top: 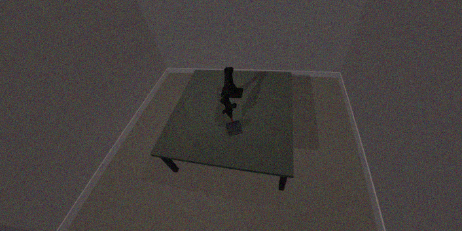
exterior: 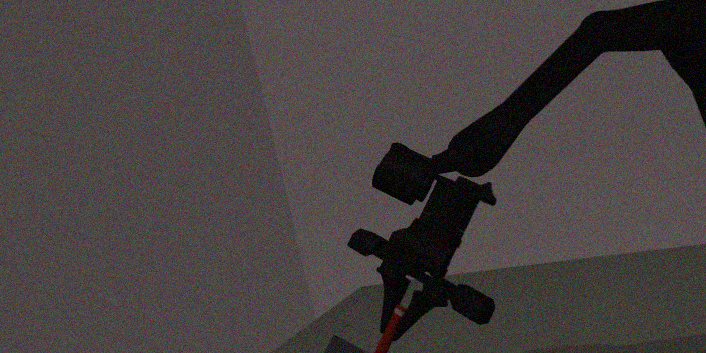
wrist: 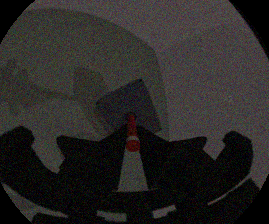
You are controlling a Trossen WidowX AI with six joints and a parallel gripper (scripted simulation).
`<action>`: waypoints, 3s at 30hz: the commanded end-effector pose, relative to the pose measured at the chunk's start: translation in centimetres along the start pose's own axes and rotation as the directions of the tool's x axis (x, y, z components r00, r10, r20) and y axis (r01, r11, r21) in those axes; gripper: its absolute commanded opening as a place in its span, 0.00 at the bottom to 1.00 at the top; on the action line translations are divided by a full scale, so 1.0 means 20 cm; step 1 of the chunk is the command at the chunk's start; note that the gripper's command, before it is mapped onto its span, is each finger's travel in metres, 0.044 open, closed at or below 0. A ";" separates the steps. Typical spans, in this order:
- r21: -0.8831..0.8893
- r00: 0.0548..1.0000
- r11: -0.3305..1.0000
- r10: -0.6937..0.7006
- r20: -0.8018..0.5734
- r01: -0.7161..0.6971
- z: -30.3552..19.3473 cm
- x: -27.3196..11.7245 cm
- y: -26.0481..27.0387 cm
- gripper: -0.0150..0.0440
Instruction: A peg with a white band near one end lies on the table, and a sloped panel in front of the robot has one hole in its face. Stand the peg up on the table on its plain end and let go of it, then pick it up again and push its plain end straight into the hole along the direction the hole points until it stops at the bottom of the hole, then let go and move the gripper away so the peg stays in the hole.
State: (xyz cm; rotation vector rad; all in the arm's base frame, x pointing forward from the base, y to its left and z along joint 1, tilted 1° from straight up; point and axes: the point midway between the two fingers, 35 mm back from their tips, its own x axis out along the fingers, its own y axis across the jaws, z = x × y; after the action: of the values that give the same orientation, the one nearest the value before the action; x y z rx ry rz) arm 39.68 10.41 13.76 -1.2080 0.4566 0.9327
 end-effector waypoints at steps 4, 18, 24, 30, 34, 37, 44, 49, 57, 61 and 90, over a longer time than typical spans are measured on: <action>0.001 1.000 1.000 -0.002 -0.001 0.002 0.00 0.02 0.00 0.25; 0.001 1.000 1.000 -0.003 0.000 0.003 0.00 0.07 -0.01 0.25; 0.001 1.000 1.000 -0.003 0.000 0.003 -0.01 0.09 -0.01 0.25; 0.001 1.000 1.000 -0.003 0.000 0.003 -0.01 0.11 -0.01 0.25; 0.001 1.000 1.000 -0.003 0.000 0.003 -0.01 0.12 -0.01 0.25; 0.001 1.000 1.000 -0.003 0.000 0.003 -0.01 0.13 -0.01 0.25; 0.001 1.000 1.000 -0.003 0.000 0.003 -0.01 0.15 -0.01 0.25; 0.001 1.000 1.000 -0.003 0.000 0.003 -0.01 0.16 -0.01 0.25; -0.006 1.000 1.000 0.000 0.003 0.000 0.00 0.16 0.00 0.25; -0.006 1.000 1.000 0.000 0.003 0.000 0.00 0.16 0.00 0.34; -0.002 1.000 1.000 0.000 0.000 0.000 -0.01 0.02 -0.02 1.00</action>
State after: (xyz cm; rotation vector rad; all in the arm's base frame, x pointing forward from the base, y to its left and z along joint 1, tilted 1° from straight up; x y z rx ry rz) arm 40.50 10.56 13.15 -1.2053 0.4610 0.9296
